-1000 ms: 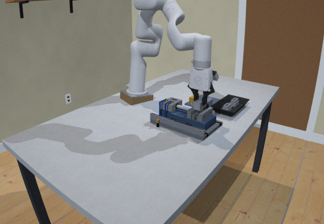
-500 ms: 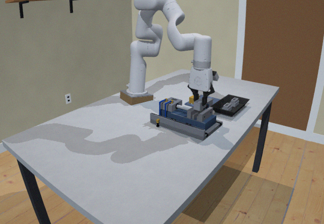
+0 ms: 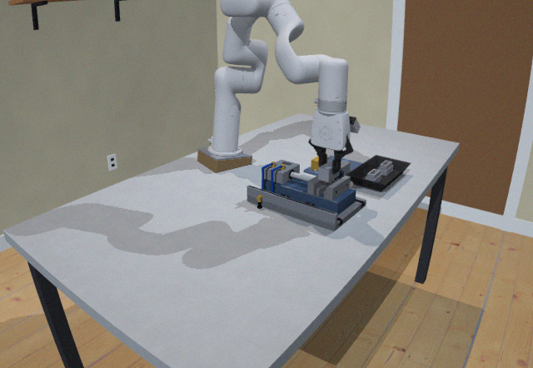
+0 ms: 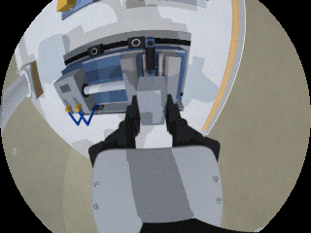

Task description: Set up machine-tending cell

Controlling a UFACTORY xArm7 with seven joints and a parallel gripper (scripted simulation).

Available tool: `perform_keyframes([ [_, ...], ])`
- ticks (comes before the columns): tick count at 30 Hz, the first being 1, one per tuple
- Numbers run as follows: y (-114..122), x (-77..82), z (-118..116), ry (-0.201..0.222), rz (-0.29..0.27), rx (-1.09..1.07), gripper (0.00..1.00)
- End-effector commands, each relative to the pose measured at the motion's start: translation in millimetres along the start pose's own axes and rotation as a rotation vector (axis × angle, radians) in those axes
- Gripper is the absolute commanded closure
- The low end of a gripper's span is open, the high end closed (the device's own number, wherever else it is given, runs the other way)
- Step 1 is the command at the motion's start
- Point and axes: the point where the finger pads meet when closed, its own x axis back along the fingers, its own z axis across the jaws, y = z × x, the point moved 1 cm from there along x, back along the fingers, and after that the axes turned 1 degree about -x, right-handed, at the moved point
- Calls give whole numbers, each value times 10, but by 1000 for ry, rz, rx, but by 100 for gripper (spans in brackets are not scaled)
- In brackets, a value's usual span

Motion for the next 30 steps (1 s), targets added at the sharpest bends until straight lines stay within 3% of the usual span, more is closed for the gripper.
perform_keyframes([
  [1,5,19,15,5,-2,0,100],
  [30,5,-44,15,5,-2,0,100],
])
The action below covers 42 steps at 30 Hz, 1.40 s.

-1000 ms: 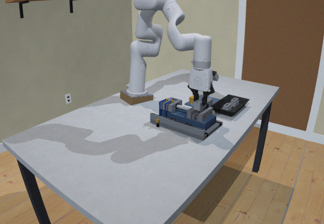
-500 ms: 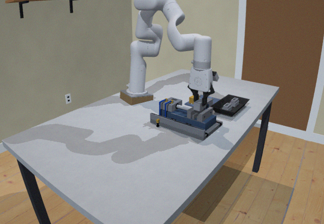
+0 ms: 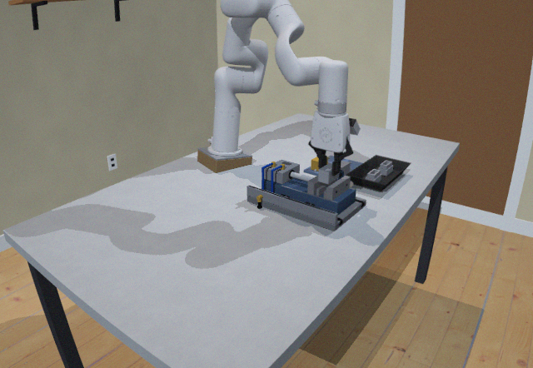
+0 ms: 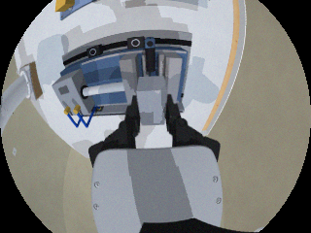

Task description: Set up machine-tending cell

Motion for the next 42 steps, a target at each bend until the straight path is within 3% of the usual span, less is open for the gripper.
perform_keyframes([
  [1,5,7,15,5,-2,0,100],
  [42,5,-110,16,5,-2,0,100],
])
